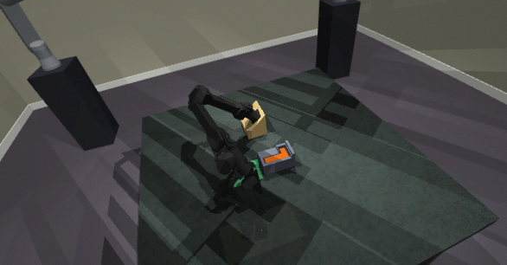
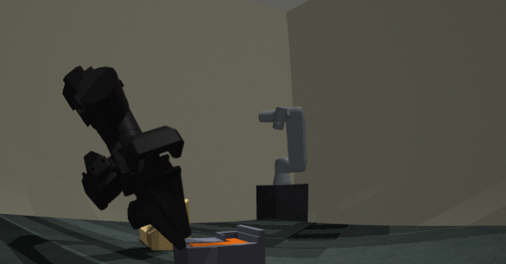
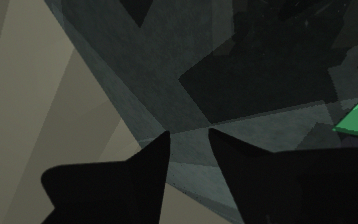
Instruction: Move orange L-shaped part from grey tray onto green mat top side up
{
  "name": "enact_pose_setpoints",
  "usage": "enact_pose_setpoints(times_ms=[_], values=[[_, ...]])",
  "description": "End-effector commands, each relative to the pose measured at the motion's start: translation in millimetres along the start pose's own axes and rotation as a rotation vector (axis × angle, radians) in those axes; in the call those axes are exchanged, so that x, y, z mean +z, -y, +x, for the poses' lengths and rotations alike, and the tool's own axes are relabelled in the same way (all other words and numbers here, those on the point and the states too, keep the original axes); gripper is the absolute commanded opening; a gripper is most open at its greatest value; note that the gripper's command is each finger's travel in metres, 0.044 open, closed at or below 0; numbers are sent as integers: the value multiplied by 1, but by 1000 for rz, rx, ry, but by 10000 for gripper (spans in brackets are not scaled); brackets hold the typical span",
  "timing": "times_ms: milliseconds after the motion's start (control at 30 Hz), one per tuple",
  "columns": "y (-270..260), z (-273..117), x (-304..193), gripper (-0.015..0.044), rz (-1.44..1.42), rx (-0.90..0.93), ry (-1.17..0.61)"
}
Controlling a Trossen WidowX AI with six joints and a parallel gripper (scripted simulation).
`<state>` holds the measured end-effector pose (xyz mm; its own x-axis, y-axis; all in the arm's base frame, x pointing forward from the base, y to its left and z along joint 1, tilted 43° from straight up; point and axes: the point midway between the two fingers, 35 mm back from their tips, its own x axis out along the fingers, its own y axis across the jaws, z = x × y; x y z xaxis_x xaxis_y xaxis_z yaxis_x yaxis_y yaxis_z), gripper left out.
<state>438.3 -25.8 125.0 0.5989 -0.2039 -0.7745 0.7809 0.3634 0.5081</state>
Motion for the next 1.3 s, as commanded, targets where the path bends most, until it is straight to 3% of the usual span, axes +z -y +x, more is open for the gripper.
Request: enact_pose_setpoints(times_ms=[0,233,467,833,1100,1267], values=[[23,7,-70,180,-265,-175,-85],[83,-13,-175,180,-866,-479,-187],[135,-55,-226,180,-1476,-745,-179],[137,-54,-226,180,-1492,-752,-177],[175,-1,-202,180,-1492,-753,-175],[177,0,-202,180,-1492,-753,-175]])
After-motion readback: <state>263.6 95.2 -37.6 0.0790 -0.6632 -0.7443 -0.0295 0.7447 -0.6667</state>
